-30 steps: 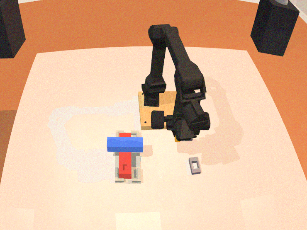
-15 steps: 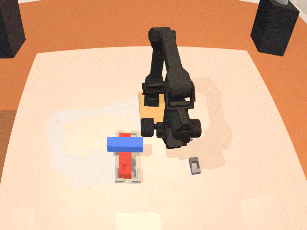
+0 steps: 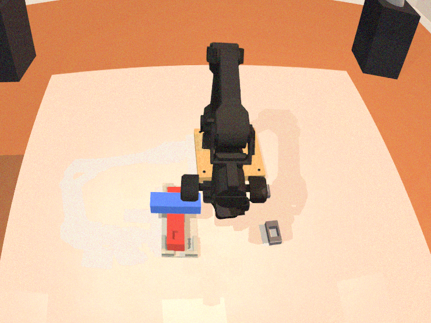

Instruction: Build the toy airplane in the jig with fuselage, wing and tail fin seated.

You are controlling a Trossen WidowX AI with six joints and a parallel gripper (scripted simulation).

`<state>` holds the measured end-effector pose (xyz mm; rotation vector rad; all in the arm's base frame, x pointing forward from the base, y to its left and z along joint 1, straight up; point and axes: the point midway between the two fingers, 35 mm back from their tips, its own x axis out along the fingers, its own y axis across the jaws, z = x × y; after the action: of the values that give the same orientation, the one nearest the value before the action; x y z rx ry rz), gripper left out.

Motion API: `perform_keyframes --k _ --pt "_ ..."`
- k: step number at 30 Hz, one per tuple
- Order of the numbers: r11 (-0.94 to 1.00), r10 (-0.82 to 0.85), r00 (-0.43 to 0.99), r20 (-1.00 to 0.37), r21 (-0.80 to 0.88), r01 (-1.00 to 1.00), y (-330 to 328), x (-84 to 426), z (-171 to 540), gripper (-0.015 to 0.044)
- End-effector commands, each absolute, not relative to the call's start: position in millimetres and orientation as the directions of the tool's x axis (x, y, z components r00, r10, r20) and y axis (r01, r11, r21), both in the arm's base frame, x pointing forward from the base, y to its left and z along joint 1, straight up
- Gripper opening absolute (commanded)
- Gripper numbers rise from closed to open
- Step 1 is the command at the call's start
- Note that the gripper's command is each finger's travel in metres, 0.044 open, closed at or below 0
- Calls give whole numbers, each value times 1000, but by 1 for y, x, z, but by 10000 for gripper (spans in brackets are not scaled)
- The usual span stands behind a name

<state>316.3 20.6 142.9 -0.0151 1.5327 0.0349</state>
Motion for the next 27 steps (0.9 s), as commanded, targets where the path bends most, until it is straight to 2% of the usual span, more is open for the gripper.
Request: perform_keyframes --k 1,27 --pt "999 8 36 -999 7 -34 8 324 139 0" --pt "998 -3 35 -999 -5 -60 -70 348 124 0"
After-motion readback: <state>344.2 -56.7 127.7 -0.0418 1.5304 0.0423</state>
